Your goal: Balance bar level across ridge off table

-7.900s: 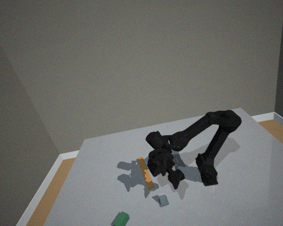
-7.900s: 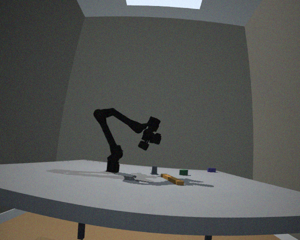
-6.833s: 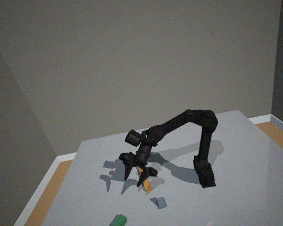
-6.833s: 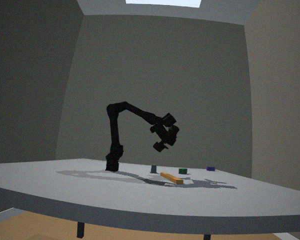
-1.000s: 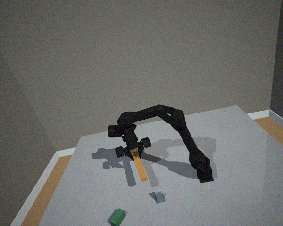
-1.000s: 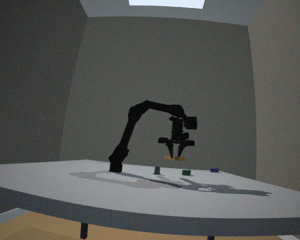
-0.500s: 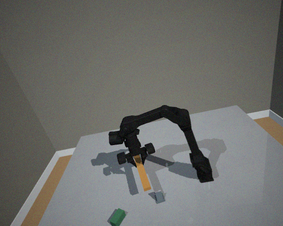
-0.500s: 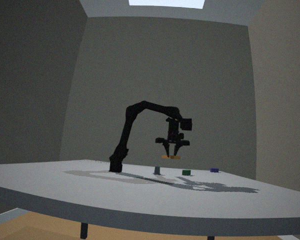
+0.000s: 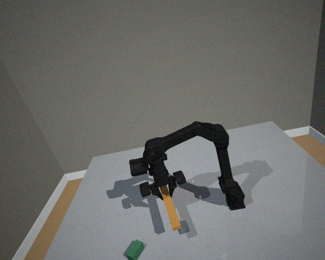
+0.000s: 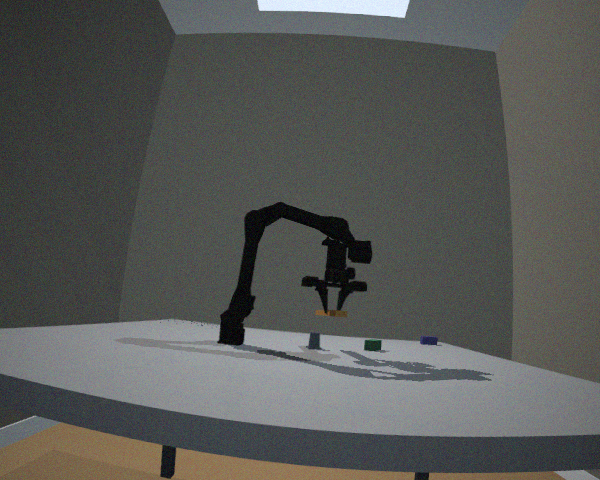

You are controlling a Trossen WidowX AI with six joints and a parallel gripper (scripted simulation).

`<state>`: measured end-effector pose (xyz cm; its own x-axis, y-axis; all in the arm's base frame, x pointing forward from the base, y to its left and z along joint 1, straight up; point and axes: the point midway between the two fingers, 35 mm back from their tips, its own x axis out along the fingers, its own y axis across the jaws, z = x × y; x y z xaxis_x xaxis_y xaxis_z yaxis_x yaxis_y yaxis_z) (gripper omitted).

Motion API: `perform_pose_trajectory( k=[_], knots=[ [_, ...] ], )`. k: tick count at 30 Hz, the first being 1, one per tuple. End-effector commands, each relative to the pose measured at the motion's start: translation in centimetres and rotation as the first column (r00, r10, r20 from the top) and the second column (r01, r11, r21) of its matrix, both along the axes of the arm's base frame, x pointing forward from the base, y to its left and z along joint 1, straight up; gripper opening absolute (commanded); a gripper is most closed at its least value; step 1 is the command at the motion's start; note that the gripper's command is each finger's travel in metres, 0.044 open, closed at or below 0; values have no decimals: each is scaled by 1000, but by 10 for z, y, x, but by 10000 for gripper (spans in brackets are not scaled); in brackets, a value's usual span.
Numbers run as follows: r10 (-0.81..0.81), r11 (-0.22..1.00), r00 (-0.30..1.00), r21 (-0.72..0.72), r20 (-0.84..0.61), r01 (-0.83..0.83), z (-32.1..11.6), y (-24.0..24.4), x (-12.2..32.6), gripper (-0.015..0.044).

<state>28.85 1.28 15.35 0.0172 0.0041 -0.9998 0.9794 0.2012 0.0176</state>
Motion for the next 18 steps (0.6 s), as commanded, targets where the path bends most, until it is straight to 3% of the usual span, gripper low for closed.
perform_pose_trajectory(
  k=[1,18],
  knots=[
    [-10,1000,1000,-2,6,10,0,12,-10,0],
    [-20,1000,1000,1,4,20,-8,43,-38,0]
  ],
)
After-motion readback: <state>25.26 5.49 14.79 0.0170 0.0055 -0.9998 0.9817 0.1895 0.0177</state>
